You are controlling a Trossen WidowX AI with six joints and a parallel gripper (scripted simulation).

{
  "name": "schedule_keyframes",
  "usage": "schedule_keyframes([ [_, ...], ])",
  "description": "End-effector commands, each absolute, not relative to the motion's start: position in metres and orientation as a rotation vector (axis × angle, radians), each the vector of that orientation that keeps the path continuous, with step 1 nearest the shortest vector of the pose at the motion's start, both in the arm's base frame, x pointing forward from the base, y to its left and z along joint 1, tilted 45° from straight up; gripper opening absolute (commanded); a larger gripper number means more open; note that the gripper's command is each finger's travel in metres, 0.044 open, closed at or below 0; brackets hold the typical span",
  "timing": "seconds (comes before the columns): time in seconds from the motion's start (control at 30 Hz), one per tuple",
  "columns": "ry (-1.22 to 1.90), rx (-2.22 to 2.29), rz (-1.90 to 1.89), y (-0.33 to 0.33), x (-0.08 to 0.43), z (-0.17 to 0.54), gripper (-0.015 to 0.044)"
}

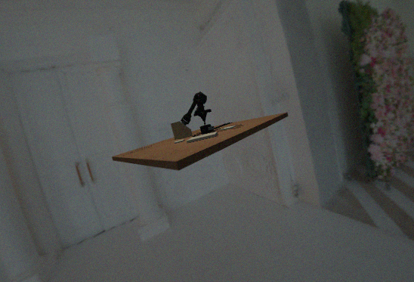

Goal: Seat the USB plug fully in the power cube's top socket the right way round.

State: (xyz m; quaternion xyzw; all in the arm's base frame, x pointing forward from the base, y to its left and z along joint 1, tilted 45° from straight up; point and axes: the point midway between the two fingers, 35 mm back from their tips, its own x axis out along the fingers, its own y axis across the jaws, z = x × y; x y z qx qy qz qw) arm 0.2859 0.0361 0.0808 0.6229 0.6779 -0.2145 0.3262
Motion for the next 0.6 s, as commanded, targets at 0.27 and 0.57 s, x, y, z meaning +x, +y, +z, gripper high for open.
schedule_keyframes([
  [0.27, 1.772, 1.623, -0.556, 0.0302, 0.2872, 0.0870, 0.0000],
  [0.57, 1.772, 1.623, -0.556, 0.0260, 0.2873, 0.0912, 0.0000],
])
